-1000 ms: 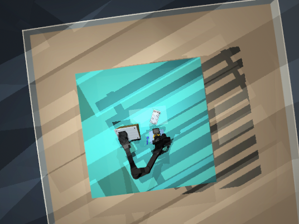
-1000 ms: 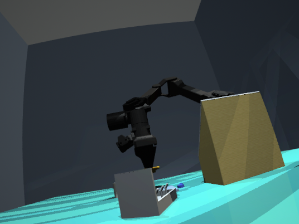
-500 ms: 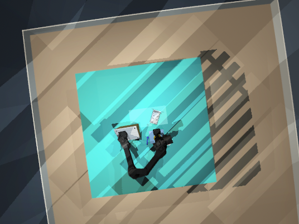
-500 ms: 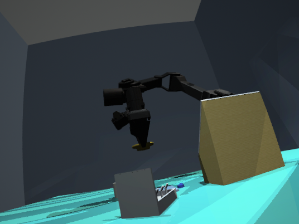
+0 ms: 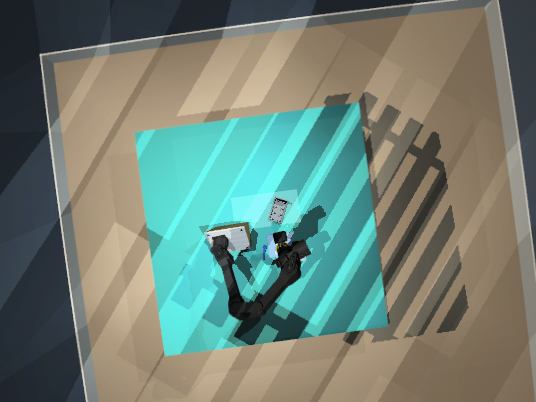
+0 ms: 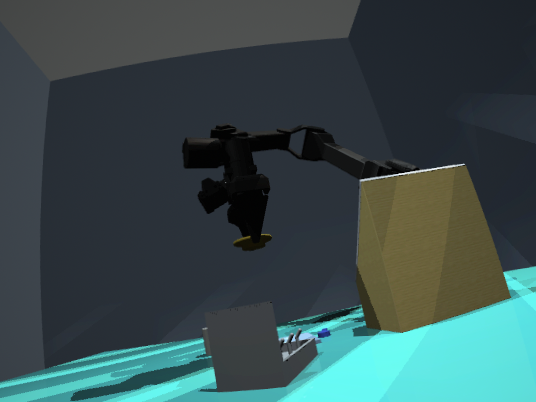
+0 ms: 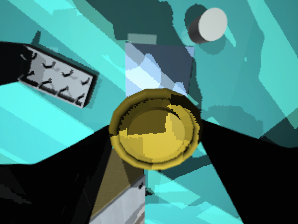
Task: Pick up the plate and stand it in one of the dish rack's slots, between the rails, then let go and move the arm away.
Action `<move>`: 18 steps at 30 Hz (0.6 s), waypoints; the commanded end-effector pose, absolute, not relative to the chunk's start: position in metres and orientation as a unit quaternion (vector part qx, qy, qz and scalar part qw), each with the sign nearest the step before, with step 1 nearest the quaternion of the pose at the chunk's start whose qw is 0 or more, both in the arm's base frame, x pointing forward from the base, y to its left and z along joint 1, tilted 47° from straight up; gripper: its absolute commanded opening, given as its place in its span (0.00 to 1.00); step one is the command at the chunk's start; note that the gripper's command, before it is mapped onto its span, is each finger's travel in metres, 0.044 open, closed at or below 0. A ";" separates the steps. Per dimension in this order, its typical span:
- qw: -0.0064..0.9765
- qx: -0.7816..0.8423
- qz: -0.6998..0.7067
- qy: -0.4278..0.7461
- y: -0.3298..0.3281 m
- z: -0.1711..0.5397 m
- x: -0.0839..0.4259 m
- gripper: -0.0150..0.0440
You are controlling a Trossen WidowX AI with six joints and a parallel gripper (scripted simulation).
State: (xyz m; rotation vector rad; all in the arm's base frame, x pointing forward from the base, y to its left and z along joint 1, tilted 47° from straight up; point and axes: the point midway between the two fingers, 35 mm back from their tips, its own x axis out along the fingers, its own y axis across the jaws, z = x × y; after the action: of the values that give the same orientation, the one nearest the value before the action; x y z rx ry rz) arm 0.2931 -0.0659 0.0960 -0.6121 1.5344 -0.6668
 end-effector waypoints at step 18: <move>0.496 -0.472 -0.030 0.728 -0.044 0.077 0.293 0.25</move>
State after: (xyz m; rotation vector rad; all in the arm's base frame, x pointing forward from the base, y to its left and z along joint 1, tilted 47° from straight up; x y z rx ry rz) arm 0.2935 -0.0489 0.0813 -1.0497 1.7333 -0.1931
